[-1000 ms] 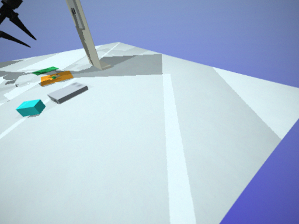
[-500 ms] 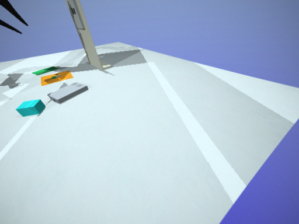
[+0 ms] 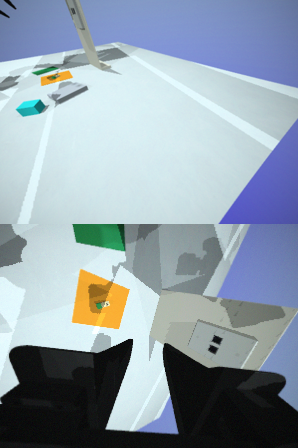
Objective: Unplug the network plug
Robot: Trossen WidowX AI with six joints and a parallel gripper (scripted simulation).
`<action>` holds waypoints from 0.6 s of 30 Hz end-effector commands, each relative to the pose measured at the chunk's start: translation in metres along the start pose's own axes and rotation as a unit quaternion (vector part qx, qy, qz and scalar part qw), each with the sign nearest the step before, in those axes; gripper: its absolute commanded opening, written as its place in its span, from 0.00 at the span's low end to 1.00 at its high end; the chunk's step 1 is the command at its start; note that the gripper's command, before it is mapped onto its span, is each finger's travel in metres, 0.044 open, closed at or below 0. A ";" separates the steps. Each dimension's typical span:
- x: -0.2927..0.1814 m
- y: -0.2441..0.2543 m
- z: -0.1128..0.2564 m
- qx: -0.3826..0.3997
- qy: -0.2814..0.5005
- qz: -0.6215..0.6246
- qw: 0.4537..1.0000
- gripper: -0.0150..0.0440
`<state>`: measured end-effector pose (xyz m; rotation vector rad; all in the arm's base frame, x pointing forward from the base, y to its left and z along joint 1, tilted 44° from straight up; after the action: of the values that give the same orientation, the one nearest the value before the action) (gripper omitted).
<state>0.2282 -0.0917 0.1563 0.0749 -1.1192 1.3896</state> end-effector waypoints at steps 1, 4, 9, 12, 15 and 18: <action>0.001 -0.001 0.002 -0.001 -0.003 0.000 1.000 0.61; 0.001 -0.001 0.002 -0.001 -0.003 0.000 1.000 0.74; 0.001 -0.001 0.002 -0.001 -0.003 0.000 1.000 0.96; 0.001 -0.001 0.002 -0.001 -0.003 0.000 1.000 1.00; 0.001 -0.001 0.002 -0.001 -0.003 0.000 1.000 1.00; 0.001 -0.001 0.002 -0.001 -0.003 0.000 1.000 1.00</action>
<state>0.2278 -0.0931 0.1582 0.0781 -1.1207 1.3886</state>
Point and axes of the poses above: the point midway between the two fingers, 35 mm back from their tips, its own z axis back along the fingers, its own y axis across the jaws, x = y × z, the point moved 3 cm from there along z, back along the fingers, and after that the axes turned 2 degrees about z, right-handed, at the moved point
